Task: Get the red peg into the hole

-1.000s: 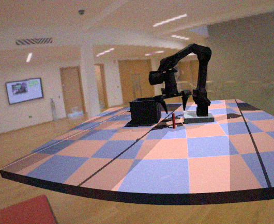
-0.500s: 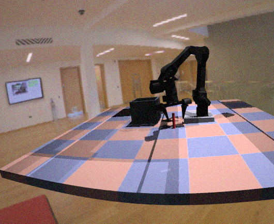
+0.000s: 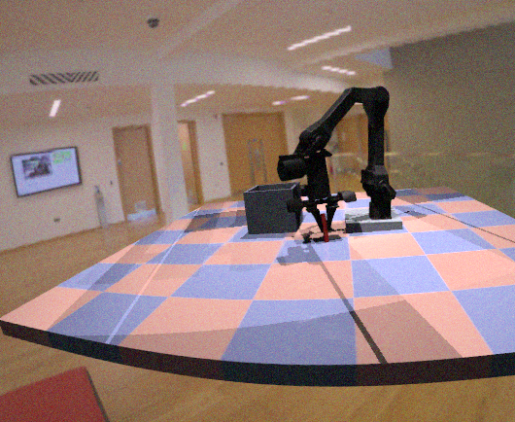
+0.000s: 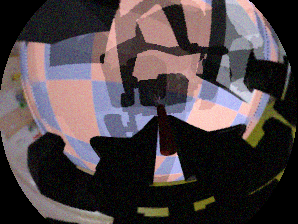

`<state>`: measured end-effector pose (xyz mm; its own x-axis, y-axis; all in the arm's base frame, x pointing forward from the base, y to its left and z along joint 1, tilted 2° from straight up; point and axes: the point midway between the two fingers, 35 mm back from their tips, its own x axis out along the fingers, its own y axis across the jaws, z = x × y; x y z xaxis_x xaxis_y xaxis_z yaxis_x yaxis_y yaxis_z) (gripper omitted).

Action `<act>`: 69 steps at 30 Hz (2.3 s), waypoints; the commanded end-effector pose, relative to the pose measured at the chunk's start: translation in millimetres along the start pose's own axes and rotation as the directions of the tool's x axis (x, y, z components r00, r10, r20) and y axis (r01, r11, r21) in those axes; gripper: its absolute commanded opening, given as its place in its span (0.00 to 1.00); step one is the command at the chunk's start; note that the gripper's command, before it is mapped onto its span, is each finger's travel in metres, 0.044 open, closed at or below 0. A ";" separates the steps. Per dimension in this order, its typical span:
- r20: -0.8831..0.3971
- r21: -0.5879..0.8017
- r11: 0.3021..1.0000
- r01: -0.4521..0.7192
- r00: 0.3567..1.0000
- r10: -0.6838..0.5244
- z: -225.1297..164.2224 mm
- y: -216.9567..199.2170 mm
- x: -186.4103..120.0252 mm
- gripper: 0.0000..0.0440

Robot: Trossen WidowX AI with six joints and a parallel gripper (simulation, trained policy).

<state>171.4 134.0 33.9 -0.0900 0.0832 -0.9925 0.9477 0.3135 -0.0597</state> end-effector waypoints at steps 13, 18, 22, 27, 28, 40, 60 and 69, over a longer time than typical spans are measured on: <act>-0.101 -0.001 0.987 -0.164 0.982 0.163 -13.3 26.1 -50.2 0.00; -0.109 -0.010 0.975 -0.222 0.970 0.219 -11.5 32.8 -73.2 0.00; -0.101 -0.023 0.964 -0.267 0.959 0.263 -6.4 37.0 -92.2 0.00; -0.082 -0.033 0.948 -0.318 0.946 0.314 3.9 39.6 -116.6 0.00; -0.077 -0.034 0.944 -0.328 0.943 0.325 6.5 40.4 -121.4 0.00; 0.027 -0.029 0.918 -0.395 0.918 0.396 48.2 46.6 -164.4 0.00; 0.133 0.041 0.939 -0.341 0.933 0.333 118.1 50.2 -175.3 0.00; 0.138 0.067 0.948 -0.311 0.944 0.300 144.3 55.5 -172.0 0.00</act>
<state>278.9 7.6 187.4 0.2511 0.0433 -0.9670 0.9438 0.2109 0.2545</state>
